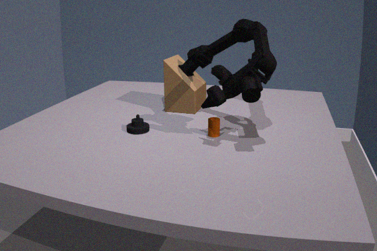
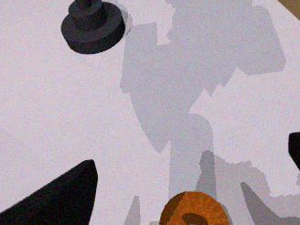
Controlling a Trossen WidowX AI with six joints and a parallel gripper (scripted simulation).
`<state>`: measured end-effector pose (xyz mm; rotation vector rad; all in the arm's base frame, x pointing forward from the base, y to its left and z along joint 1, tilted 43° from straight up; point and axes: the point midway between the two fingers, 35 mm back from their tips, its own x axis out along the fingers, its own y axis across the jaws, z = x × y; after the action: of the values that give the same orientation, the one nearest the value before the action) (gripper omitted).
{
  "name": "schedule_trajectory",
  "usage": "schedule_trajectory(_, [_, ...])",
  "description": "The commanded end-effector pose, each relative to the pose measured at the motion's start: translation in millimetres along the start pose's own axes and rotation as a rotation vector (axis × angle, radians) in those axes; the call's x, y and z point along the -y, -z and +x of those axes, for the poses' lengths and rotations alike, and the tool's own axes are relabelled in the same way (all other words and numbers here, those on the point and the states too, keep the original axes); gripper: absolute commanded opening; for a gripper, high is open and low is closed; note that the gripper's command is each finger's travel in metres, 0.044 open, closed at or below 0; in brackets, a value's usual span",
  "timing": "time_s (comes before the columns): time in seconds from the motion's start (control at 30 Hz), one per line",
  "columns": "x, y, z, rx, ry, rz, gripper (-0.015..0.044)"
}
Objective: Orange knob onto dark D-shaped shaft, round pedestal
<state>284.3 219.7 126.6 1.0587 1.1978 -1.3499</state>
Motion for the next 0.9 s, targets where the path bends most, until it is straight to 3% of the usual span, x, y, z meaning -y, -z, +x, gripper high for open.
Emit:
schedule_trajectory(0.0, [-1.9, -7.8, 2.4, -0.198, 0.049, 0.036, 0.044])
schedule_trajectory(0.3, [-3.7, -22.9, -12.6, -0.86, 0.035, 0.035, 0.044])
schedule_trajectory(0.67, [-3.6, -23.5, -13.3, -0.873, 0.025, 0.018, 0.044])
schedule_trajectory(0.87, [-3.9, -23.4, -13.0, -0.857, -0.208, -0.481, 0.044])
